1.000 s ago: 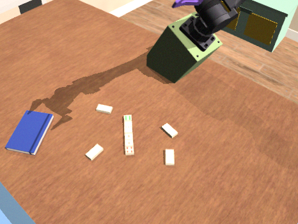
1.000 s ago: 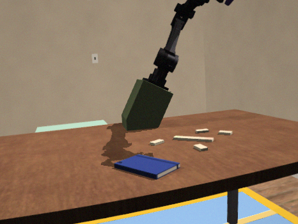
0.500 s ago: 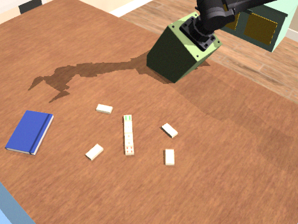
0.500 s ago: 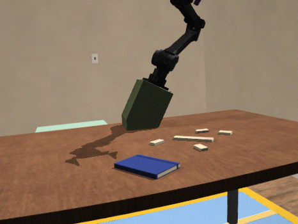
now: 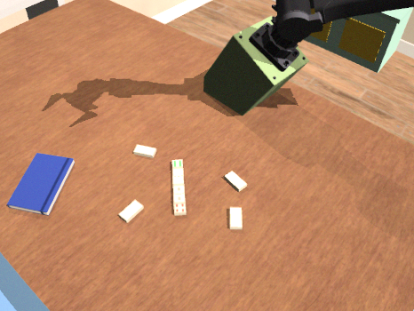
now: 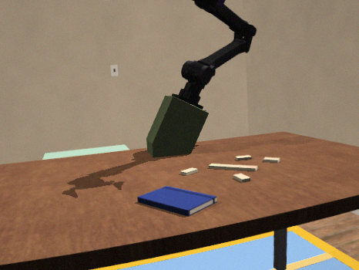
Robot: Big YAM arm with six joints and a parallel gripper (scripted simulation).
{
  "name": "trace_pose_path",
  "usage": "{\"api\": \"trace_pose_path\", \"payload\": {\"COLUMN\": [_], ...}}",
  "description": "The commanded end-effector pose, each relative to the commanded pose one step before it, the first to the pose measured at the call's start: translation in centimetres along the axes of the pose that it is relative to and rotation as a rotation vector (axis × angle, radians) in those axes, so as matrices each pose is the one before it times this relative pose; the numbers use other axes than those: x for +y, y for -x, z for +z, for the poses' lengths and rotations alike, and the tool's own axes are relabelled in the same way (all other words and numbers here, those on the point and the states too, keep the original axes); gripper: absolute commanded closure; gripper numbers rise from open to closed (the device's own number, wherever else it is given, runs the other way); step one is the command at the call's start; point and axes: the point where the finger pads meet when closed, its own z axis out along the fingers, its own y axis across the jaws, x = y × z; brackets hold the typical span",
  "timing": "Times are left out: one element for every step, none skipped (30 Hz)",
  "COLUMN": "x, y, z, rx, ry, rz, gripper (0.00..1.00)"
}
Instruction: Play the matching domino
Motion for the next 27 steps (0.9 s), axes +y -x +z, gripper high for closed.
{"api": "trace_pose_path", "payload": {"x": [-0.164,0.421,0.338,0.336,0.333,0.330,0.325,0.320,0.314,0.307,0.299,0.000,0.000,0.000,0.000,0.000,0.000,0.000,0.953,0.194,0.190,0.185,0.179,0.173,0.166,0.159,0.151], "y": [0.770,-1.041,-0.588,-0.580,-0.571,-0.561,-0.549,-0.536,-0.521,-0.505,-0.488,0.000,0.000,0.000,0.000,0.000,0.000,0.000,-3.576,-0.305,-0.283,-0.260,-0.237,-0.214,-0.189,-0.165,-0.140], "z": [0.057,0.034,0.144,0.177,0.209,0.241,0.273,0.303,0.333,0.363,0.391,0.000,0.000,0.000,0.000,0.000,0.000,0.000,1.371,0.413,0.430,0.446,0.461,0.475,0.487,0.499,0.509], "rx": [-0.01478,0.05434,0.04271,0.04271,0.04271,0.04271,0.04271,0.04271,0.04271,0.04271,0.04271,0.00000,0.00000,0.00000,0.00000,0.00000,0.00000,0.00000,0.04028,0.04471,0.04471,0.04471,0.04471,0.04471,0.04471,0.04471,0.04471], "ry": [0.00094,0.02046,0.02372,0.02372,0.02372,0.02372,0.02372,0.02372,0.02372,0.02372,0.02372,0.00000,0.00000,0.00000,0.00000,0.00000,0.00000,0.00000,0.02067,0.02074,0.02074,0.02074,0.02074,0.02074,0.02074,0.02074,0.02074], "rz": [-0.02946,0.02394,-0.00277,-0.00277,-0.00277,-0.00277,-0.00277,-0.00277,-0.00277,-0.00277,-0.00277,0.00000,0.00000,0.00000,0.00000,0.00000,0.00000,0.00000,0.13251,-0.01553,-0.01553,-0.01553,-0.01553,-0.01553,-0.01553,-0.01553,-0.01553], "gripper": [0.00,0.00,0.00,0.00,0.00,0.00,0.00,0.00,0.00,0.00,0.00,0.00,0.00,0.00,0.00,0.00,0.00,0.00,0.00,0.00,0.00,0.00,0.00,0.00,0.00,0.00,0.00]}}
